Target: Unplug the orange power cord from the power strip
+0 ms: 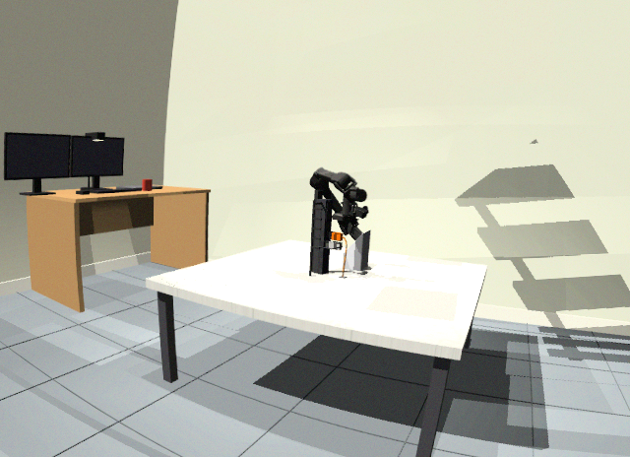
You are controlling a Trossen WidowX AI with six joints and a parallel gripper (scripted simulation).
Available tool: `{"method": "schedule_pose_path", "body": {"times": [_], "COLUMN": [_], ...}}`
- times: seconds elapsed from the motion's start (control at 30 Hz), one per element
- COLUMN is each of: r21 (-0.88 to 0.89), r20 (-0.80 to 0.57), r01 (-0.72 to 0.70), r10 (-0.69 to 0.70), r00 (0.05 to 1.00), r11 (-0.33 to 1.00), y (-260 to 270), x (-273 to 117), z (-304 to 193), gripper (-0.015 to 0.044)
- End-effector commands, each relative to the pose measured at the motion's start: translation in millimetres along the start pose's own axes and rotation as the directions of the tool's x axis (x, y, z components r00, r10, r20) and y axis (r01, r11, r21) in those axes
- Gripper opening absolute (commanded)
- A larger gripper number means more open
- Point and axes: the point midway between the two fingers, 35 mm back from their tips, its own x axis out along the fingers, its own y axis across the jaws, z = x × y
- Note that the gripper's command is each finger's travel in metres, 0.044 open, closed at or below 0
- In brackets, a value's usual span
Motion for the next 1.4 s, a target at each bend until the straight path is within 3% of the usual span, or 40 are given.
{"method": "schedule_pose_path", "body": {"times": [0.0, 1.23, 1.37], "r21": [0.006, 0.006, 0.009], "r20": [-0.003, -0.005, -0.004], "r01": [0.009, 0.009, 0.004], "r10": [-0.009, -0.009, -0.004], "r00": [1.000, 1.000, 1.000], "r11": [1.000, 1.000, 1.000], "y": [-1, -2, -1], "x": [-1, 11, 9], "z": [-3, -41, -41], "gripper": [0.0160, 0.0160, 0.0055]}}
